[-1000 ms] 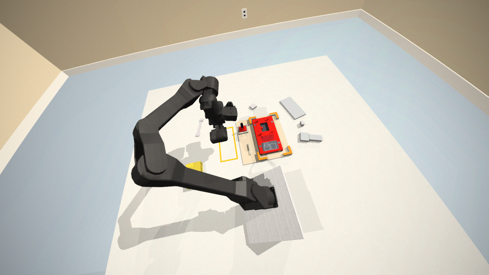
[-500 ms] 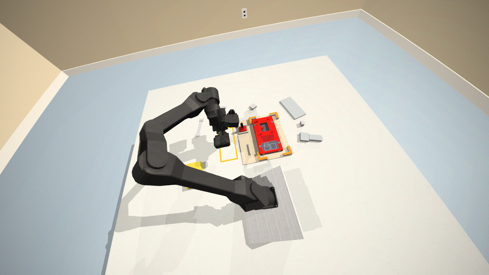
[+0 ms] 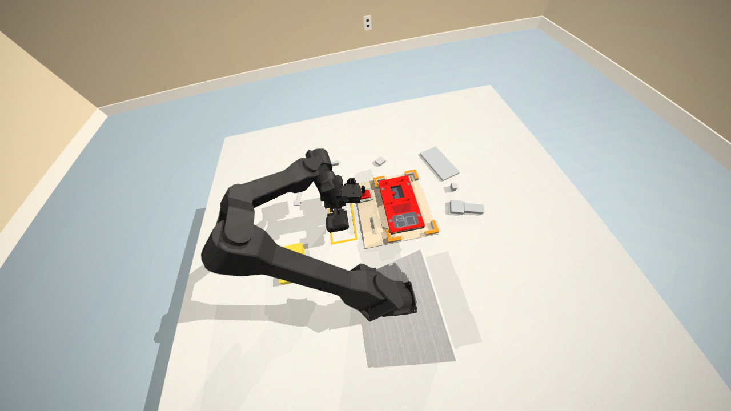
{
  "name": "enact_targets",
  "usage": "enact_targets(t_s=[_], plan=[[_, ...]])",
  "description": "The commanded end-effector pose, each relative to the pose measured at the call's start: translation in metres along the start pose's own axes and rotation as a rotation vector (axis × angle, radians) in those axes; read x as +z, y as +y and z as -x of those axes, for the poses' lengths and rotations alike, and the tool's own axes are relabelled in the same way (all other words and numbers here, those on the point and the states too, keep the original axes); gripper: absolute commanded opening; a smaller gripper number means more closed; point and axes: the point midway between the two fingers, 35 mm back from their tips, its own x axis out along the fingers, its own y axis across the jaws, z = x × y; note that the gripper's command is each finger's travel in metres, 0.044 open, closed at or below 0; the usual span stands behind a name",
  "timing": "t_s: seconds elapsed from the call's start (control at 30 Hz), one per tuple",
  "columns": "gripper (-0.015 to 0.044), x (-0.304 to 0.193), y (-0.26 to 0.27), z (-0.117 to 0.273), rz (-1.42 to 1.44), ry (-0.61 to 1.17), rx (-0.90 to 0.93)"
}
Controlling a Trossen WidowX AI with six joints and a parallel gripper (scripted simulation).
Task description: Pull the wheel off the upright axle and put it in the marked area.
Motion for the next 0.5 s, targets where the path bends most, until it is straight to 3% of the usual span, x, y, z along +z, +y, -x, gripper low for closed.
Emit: enact_targets(t_s=[0.0, 0.2, 0.47], plan=[[0.0157, 0.000, 0.000, 0.000, 0.003, 0.000, -0.002], [0.0300, 0.000, 0.000, 0.005, 0.002, -0.001, -0.001], [0.0300, 0.000, 0.000, 0.058, -0.001, -0.001, 0.006]])
